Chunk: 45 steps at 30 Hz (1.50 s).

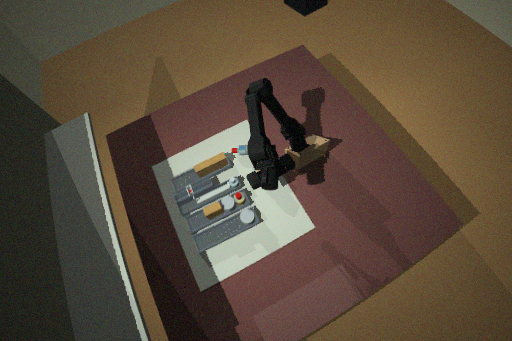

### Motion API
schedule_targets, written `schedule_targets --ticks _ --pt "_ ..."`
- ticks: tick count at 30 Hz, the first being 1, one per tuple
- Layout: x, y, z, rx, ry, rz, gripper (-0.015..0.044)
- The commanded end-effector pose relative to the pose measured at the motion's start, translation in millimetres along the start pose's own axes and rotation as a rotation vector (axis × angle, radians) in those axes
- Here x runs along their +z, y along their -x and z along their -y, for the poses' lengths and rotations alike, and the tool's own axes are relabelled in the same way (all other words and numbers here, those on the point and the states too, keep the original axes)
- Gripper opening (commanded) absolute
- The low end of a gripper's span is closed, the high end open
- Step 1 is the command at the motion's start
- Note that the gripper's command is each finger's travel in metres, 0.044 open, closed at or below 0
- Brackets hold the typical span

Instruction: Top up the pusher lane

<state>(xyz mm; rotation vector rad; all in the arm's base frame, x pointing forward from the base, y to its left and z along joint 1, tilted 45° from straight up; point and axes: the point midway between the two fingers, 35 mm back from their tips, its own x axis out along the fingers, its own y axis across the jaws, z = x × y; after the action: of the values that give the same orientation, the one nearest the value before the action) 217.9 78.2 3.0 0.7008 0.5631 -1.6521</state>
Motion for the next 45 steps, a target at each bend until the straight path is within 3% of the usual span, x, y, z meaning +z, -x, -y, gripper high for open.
schedule_targets --ticks 1,45 --pt "3 2 -3 -0.005 0.056 -0.007 0.0000" --pt "79 -34 -76 0.009 1.207 -0.010 0.0000"
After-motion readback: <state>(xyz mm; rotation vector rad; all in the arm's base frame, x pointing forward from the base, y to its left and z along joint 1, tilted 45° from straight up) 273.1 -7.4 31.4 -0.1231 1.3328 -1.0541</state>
